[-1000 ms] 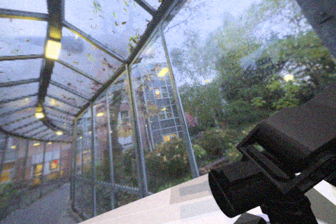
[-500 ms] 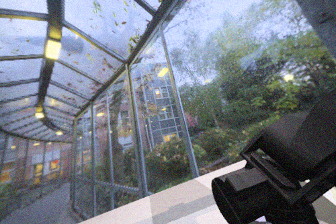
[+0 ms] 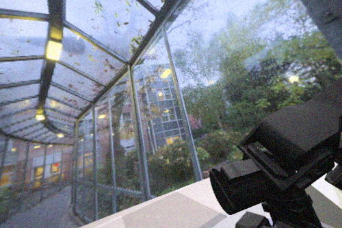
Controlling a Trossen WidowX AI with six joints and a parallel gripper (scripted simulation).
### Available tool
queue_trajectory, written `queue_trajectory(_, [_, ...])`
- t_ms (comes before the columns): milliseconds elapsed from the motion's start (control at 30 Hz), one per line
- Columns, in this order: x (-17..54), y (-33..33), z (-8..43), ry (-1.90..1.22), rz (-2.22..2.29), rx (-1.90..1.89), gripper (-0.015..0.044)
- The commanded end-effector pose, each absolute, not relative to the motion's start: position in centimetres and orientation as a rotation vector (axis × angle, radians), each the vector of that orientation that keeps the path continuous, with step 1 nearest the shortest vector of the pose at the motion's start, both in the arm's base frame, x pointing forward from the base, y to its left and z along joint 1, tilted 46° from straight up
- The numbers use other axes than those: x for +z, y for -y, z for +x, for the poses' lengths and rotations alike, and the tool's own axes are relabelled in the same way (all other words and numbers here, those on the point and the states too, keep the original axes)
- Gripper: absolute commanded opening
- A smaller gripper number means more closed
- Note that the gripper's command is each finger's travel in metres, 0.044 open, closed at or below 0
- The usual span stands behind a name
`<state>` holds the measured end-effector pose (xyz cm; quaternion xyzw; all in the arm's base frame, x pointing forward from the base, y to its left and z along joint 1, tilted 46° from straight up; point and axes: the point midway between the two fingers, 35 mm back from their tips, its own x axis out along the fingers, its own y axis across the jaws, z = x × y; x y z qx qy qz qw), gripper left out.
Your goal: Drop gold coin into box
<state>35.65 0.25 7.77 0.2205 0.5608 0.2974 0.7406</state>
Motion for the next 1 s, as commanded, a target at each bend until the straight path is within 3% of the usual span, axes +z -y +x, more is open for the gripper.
queue_trajectory(0, [8.4, 0.4, 35.7, -1.228, 0.477, 0.651, 0.0])
queue_trajectory(967, [13.2, 5.0, 34.0, -1.231, 0.483, 0.649, 0.0])
